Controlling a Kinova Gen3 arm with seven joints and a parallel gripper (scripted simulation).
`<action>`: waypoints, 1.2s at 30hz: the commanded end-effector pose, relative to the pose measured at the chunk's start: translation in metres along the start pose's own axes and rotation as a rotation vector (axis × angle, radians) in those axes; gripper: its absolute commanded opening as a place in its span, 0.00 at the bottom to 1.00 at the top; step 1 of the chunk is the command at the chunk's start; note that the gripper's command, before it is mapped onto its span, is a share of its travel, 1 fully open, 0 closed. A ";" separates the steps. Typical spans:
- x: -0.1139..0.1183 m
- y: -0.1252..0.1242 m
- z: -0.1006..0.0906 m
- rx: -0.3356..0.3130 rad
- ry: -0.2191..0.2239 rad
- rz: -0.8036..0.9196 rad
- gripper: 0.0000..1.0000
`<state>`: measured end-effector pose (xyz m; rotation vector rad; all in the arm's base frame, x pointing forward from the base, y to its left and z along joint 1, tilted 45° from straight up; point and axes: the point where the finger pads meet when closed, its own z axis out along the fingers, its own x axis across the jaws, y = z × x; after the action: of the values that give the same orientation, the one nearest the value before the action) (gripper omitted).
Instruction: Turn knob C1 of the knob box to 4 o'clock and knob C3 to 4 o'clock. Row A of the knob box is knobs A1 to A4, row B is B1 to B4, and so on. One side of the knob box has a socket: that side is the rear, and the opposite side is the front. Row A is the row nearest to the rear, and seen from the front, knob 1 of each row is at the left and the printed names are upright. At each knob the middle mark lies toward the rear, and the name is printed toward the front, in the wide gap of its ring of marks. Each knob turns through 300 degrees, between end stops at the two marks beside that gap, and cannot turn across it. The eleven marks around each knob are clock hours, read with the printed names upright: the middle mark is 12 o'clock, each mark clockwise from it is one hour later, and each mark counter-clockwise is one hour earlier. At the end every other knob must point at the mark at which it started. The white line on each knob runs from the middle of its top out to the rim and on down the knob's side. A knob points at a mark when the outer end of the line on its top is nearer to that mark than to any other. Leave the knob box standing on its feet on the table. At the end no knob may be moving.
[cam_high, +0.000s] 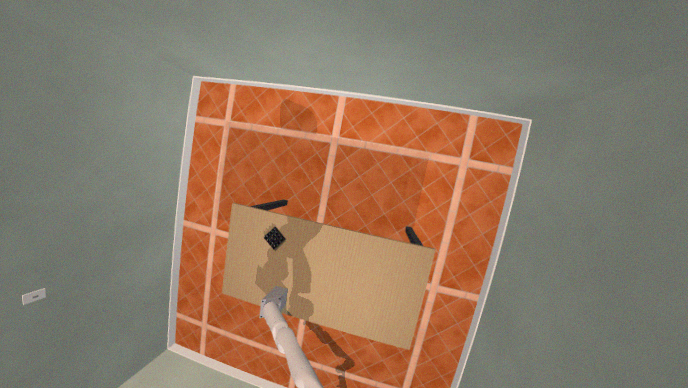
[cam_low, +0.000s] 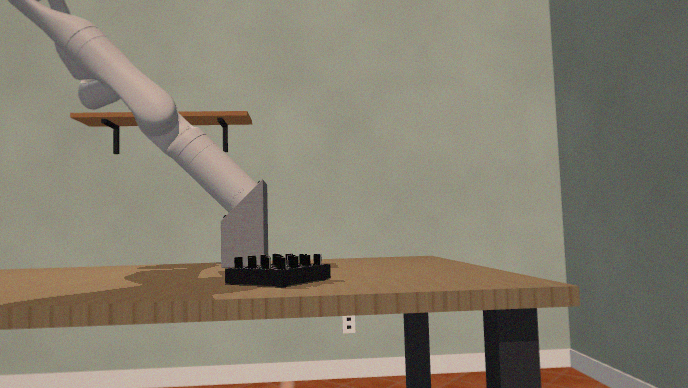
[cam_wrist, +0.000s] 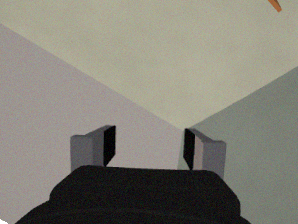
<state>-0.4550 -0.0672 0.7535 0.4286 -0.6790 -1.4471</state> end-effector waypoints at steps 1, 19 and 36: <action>-0.003 0.000 0.001 -0.002 -0.006 0.000 1.00; -0.021 -0.002 0.005 0.004 -0.043 -0.035 1.00; -0.088 -0.007 0.012 0.020 -0.173 -0.157 1.00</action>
<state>-0.4653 0.0018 0.7444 0.3923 -0.7844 -1.6008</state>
